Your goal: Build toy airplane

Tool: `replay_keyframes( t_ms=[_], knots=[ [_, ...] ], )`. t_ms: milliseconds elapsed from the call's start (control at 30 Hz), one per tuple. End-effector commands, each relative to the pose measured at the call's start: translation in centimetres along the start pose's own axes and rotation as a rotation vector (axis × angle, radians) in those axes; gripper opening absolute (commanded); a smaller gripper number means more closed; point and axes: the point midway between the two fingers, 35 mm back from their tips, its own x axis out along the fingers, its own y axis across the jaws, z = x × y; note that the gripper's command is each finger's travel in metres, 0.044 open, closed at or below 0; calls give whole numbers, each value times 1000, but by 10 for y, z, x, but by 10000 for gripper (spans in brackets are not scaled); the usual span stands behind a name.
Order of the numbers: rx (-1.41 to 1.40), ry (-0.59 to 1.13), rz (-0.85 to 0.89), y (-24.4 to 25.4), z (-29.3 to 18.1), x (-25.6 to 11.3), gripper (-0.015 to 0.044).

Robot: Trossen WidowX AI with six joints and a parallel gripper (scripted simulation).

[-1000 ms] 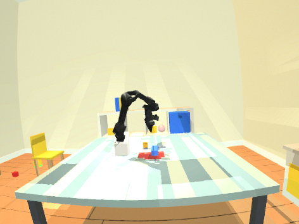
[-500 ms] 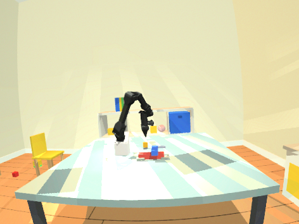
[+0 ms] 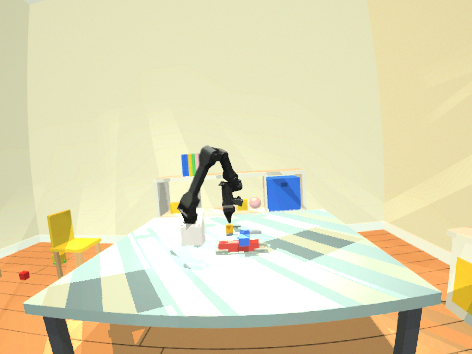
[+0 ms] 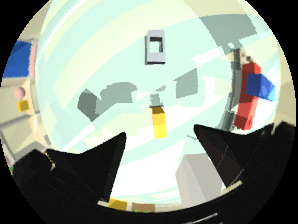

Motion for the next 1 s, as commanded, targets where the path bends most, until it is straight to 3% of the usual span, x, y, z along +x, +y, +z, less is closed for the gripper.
replay_keyframes(
  t_ms=[0, 967],
  knots=[
    [-9, 5, -9, -1, -2, 7, 440],
    [-9, 5, -12, -3, -3, 54, 440]
  ],
)
